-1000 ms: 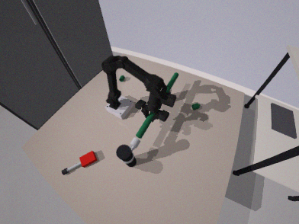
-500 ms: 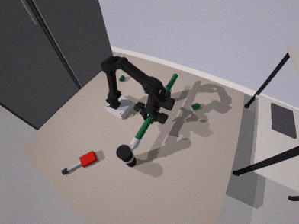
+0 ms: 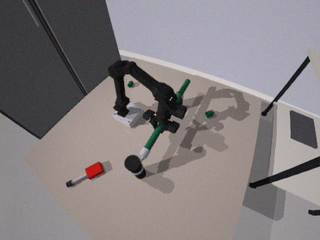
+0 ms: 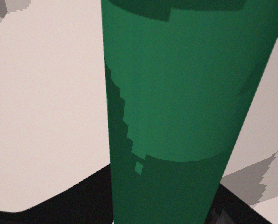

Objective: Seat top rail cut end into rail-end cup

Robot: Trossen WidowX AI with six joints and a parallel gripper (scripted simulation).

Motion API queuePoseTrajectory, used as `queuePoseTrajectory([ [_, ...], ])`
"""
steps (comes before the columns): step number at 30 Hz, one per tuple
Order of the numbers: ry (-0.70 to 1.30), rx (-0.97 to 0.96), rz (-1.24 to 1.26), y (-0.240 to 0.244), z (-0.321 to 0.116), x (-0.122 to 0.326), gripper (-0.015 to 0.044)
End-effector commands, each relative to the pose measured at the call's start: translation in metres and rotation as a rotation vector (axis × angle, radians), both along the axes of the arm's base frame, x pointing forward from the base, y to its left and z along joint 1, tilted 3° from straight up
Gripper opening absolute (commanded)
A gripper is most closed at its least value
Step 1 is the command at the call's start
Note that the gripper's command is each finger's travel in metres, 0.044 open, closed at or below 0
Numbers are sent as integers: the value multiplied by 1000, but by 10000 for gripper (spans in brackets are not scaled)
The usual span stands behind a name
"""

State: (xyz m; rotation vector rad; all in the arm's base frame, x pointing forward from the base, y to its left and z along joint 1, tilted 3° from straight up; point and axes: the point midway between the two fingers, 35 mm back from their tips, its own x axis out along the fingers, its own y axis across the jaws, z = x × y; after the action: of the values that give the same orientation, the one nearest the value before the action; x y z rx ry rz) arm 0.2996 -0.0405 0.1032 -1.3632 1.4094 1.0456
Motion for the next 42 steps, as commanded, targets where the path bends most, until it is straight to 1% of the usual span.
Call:
queuePoseTrajectory([
  [1,-6,-13,1,-4,2,0,0],
  [42,0,-4,2,-1,1,1,0],
])
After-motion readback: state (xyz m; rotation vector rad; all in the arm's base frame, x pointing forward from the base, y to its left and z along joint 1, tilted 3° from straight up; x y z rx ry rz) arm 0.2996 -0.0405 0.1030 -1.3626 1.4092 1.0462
